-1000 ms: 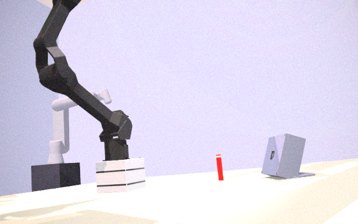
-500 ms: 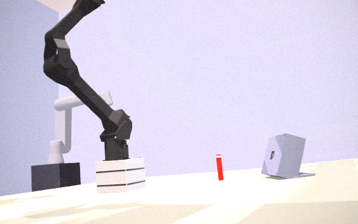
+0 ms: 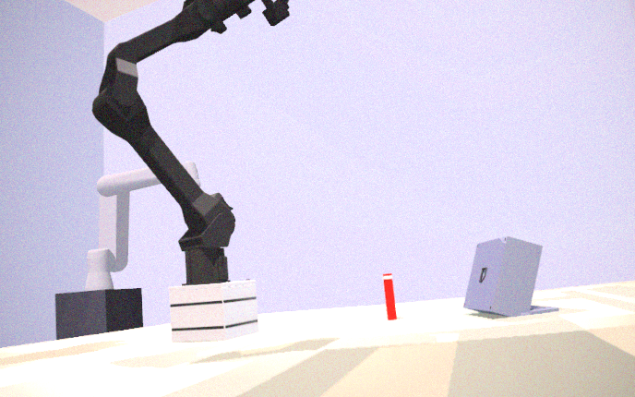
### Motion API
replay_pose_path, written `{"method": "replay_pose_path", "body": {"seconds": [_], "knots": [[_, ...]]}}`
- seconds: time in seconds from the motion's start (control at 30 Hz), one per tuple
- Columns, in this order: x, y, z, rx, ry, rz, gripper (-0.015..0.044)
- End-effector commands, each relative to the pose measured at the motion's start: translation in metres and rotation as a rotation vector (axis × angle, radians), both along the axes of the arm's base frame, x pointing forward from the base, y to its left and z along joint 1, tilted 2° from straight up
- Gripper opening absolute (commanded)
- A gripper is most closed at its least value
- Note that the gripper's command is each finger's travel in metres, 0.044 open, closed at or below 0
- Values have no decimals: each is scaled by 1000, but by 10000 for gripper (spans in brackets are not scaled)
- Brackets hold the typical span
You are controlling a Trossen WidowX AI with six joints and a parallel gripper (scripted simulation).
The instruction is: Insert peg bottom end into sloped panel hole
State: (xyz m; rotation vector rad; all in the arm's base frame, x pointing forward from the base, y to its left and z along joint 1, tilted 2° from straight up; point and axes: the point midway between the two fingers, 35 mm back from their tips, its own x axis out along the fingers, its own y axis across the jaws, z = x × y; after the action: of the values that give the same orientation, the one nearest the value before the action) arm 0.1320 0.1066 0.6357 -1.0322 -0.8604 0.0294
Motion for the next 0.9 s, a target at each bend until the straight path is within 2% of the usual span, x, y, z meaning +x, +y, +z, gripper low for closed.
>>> {"method": "replay_pose_path", "body": {"seconds": [0.0,0.33,0.87], "knots": [[21,21,-17,-22,75,17,440],[74,70,-74,-95,304,58,440],[162,109,-206,-134,796,40,440]]}}
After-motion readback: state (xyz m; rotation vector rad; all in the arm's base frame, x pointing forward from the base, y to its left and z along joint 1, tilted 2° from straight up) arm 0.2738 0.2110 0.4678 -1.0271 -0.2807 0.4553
